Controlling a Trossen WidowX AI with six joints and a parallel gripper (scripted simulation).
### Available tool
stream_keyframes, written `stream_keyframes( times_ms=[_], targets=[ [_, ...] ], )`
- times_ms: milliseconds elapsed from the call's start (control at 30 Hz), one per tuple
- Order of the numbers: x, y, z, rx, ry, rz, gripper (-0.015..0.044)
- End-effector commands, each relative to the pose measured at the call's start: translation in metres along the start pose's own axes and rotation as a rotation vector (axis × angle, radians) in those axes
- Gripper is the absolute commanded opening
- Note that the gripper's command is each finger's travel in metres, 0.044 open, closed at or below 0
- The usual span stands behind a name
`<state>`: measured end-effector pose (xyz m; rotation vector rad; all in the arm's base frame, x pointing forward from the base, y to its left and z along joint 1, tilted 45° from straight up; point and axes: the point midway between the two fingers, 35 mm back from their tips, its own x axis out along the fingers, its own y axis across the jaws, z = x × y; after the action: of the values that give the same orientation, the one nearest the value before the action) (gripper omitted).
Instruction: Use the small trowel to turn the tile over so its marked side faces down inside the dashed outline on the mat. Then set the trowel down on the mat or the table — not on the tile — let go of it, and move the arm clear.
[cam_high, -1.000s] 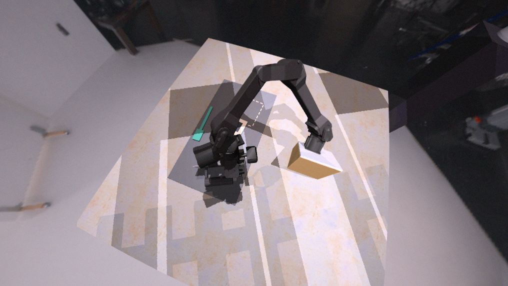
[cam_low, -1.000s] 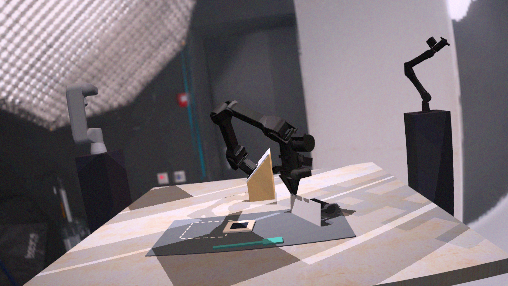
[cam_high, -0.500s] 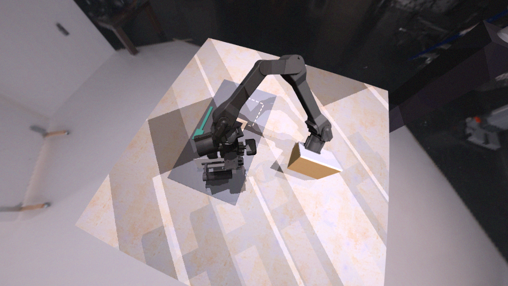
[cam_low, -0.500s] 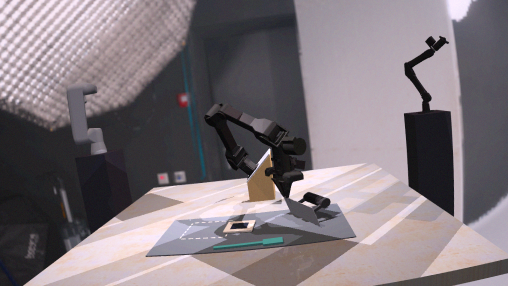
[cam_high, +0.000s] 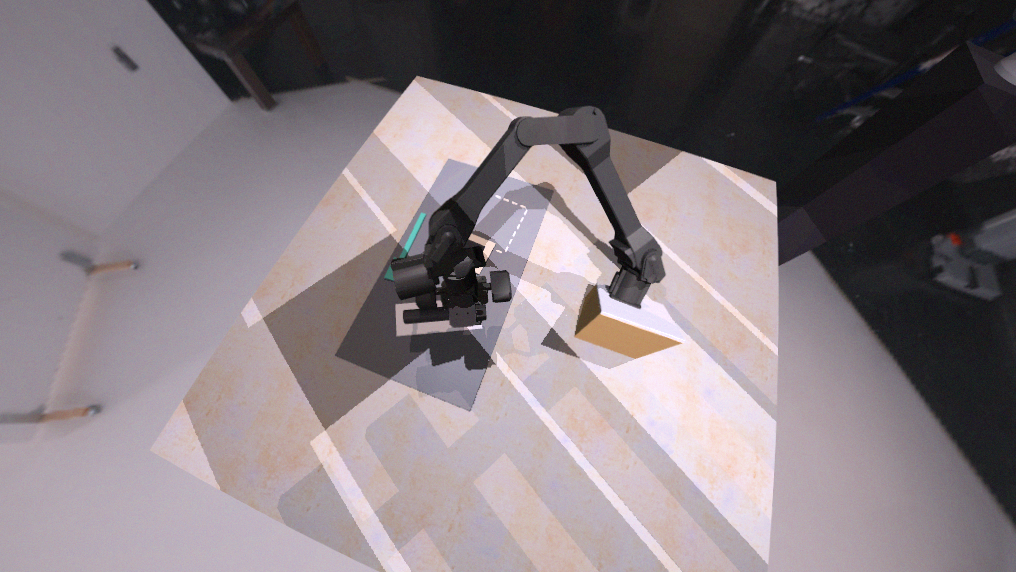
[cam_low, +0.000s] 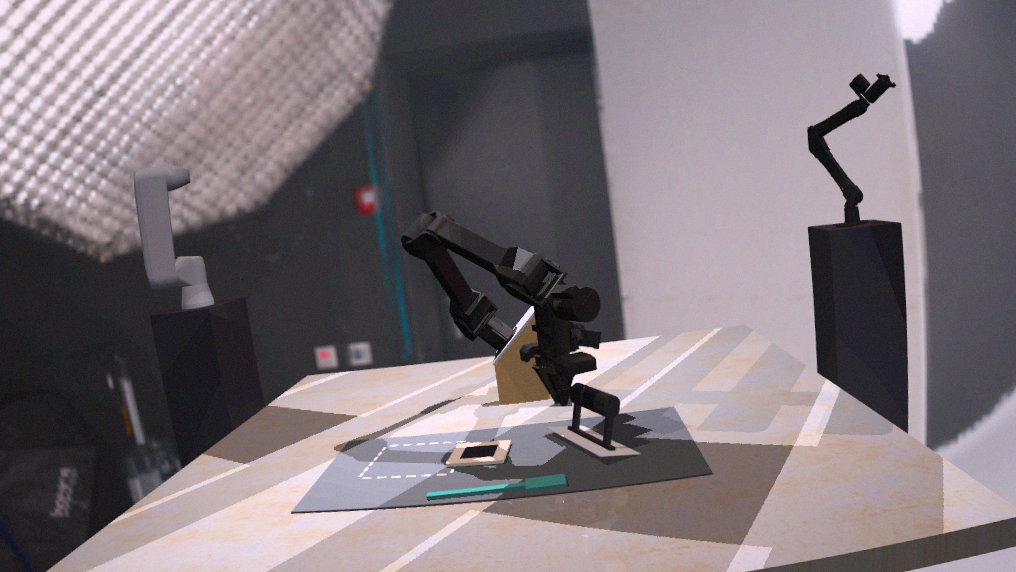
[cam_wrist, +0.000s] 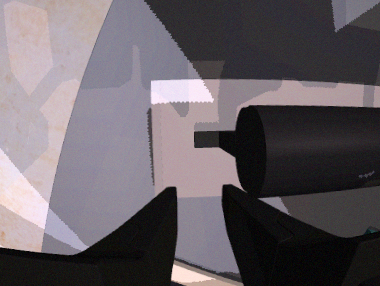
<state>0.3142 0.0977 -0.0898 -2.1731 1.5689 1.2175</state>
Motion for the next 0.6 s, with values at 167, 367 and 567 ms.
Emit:
stream_keyframes(
  times_ms=[167, 367, 567],
  targets=[
    [-0.03, 0.001, 0.006, 0.004, -0.008, -0.004, 0.01],
    [-0.025, 0.001, 0.008, -0.008, -0.002, -0.002, 0.01],
    [-0.026, 0.001, 0.008, -0.006, -0.002, -0.002, 0.01]
  ],
)
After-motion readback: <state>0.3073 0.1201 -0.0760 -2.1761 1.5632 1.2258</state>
